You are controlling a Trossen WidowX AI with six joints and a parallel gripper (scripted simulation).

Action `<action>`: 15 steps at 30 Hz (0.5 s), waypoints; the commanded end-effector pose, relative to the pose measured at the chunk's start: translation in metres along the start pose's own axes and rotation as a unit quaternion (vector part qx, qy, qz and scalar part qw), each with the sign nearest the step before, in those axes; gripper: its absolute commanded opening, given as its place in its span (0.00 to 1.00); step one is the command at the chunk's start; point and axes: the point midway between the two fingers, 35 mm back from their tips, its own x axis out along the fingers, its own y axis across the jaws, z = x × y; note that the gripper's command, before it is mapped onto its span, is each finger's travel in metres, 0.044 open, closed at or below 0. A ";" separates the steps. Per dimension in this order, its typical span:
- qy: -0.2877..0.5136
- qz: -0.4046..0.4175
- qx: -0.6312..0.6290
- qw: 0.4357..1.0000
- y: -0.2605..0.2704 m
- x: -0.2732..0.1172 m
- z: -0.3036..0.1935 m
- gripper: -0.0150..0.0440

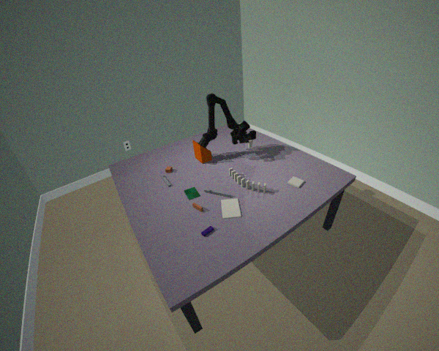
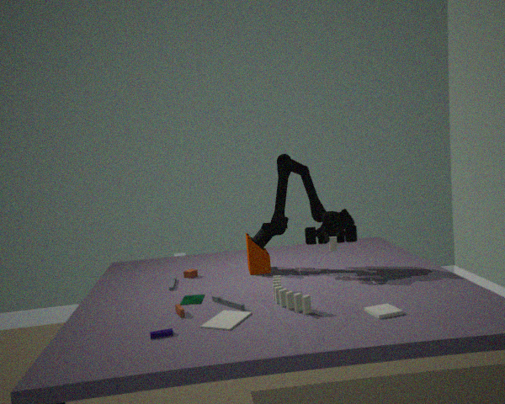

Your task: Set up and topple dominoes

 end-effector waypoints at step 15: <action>0.000 -0.001 0.002 1.000 0.005 0.004 -0.045 0.44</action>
